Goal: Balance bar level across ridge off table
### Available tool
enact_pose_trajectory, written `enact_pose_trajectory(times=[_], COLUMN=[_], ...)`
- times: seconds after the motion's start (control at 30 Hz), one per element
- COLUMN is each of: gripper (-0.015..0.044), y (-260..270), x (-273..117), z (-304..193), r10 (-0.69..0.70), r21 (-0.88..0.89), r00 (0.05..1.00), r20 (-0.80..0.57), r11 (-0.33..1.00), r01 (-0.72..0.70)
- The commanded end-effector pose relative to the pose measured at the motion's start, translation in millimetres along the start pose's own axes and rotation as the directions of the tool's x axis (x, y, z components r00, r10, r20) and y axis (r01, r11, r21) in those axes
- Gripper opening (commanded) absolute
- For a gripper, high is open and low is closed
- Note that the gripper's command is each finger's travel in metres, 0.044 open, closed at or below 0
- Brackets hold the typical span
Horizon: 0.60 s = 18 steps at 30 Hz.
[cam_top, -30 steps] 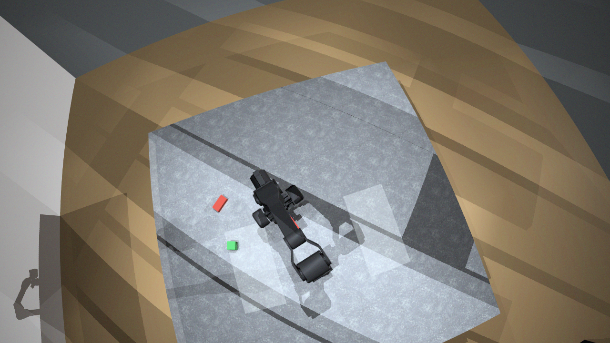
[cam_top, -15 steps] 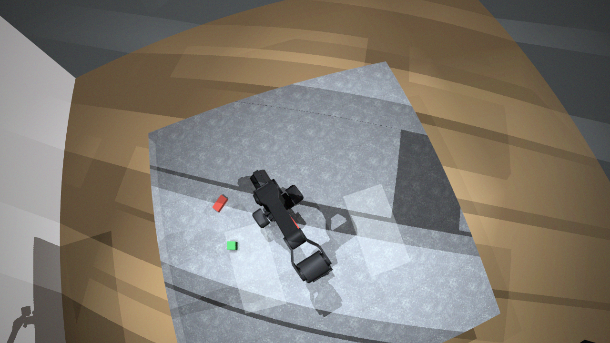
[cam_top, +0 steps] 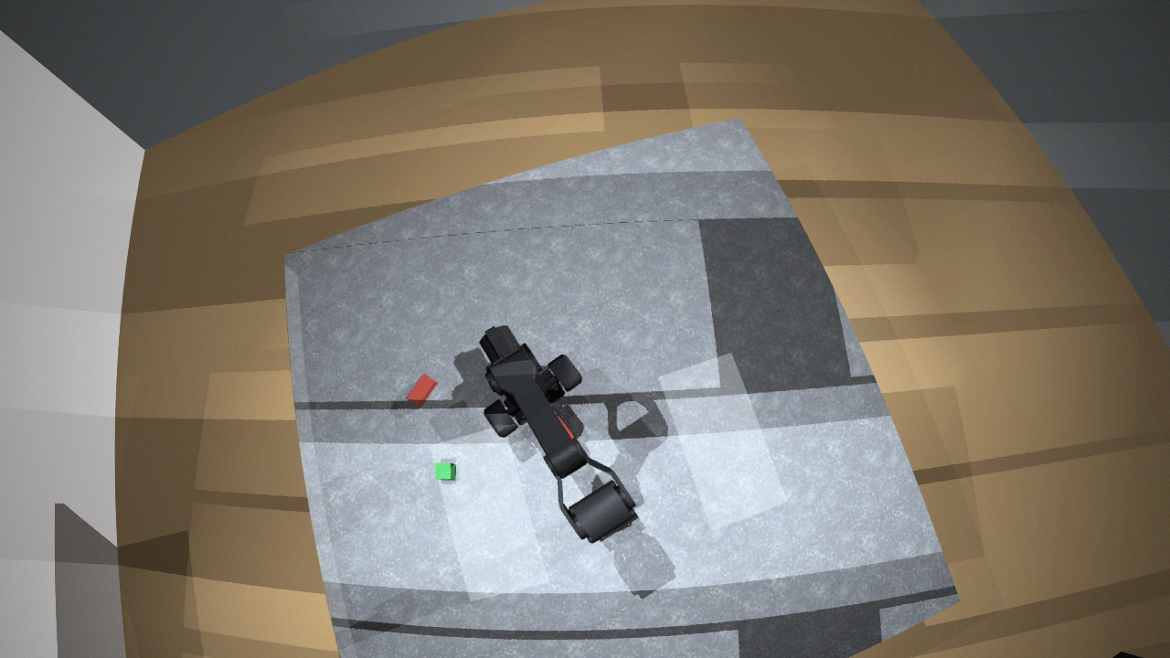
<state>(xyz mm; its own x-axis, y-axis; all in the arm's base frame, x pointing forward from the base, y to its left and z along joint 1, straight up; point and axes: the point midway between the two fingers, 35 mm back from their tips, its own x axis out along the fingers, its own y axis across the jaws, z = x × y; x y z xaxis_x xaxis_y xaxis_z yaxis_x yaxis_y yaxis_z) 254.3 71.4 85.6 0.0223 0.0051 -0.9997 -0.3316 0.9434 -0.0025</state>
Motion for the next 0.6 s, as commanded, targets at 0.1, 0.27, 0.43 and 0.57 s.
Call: enact_pose_trajectory(times=[0.1, 0.27, 0.43, 0.57], gripper=[0.0000, 0.0000, 0.0000, 0.0000], y=[0.2, 0.2, 0.1, 0.1], x=[2.0, 0.3, 0.4, 0.4], z=[0.4, 0.5, 0.9, 1.0], r10=[0.001, 0.001, 0.001, 0.001], r21=[-0.002, -0.002, -0.002, -0.002], r00=[1.000, 1.000, 1.000, 1.000], r20=[-0.001, -0.001, -0.001, -0.001], r11=[1.000, 1.000, 1.000, 1.000], r01=[-0.001, -0.001, -0.001, -0.001])
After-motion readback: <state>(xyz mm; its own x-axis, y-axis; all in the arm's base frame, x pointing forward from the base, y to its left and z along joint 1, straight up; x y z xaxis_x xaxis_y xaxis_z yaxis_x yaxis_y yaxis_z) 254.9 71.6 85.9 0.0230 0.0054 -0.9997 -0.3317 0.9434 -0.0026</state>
